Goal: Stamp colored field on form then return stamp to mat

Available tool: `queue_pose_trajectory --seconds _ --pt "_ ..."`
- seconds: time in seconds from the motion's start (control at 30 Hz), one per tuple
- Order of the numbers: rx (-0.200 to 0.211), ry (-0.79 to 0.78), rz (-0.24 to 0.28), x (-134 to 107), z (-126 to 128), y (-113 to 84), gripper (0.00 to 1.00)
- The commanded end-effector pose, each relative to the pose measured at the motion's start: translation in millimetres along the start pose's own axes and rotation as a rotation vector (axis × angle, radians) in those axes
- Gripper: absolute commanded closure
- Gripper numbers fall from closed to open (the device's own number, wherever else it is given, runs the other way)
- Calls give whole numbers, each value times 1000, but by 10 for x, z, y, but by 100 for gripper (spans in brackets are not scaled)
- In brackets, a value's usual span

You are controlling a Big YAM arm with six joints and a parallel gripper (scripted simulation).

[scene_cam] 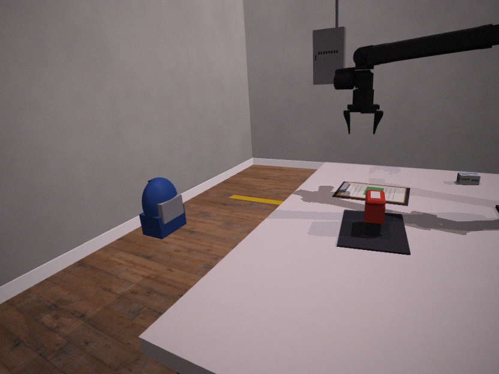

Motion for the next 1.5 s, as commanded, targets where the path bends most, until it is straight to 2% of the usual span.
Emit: queue_pose_trajectory --seconds 0.0,0.07,0.17,0.27,0.4,0.47,0.5,0.57,0.7,0.77,0.9,0.93,0.97,1.03,1.07,1.13,1.23,1.33,1.4,1.47 --pt "-6 90 -4 -56 24 -65 17" --pt "8 89 -11 -138 -9 -133 17" --pt "25 89 -21 -260 41 -108 17" --pt "25 89 -19 -526 84 -60 17" --pt "26 89 -16 -1025 166 29 17" --pt "26 89 -16 -1025 166 29 17" --pt "-11 88 -1 -1143 241 246 17" --pt "27 89 -13 -1455 237 103 17" --pt "28 89 -9 -2029 330 199 17" --pt "-10 88 -1 -2289 421 423 17" --pt "-8 88 -1 -2740 496 487 17" --pt "20 89 -2 -2822 585 395 17" --pt "24 89 -2 -2901 607 394 17" --pt "24 89 -2 -2901 607 394 17" --pt "37 112 -2 -2857 596 344 17" --pt "30 91 -1 -3061 649 398 17" --pt "39 89 2 -3148 684 377 17" --pt "37 89 2 -3160 683 374 17" --pt "44 111 1 -3051 671 340 17" --pt "47 112 1 -3046 668 326 17"
Point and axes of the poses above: the point where the finger pads meet when closed, its own y axis out along the fingers, its own z axis across the jaws, x = y × z, the point moved 8 cm from there along -y, back along the fingers, and after that the axes turned 13 degrees about -y, right-handed, at the moved point
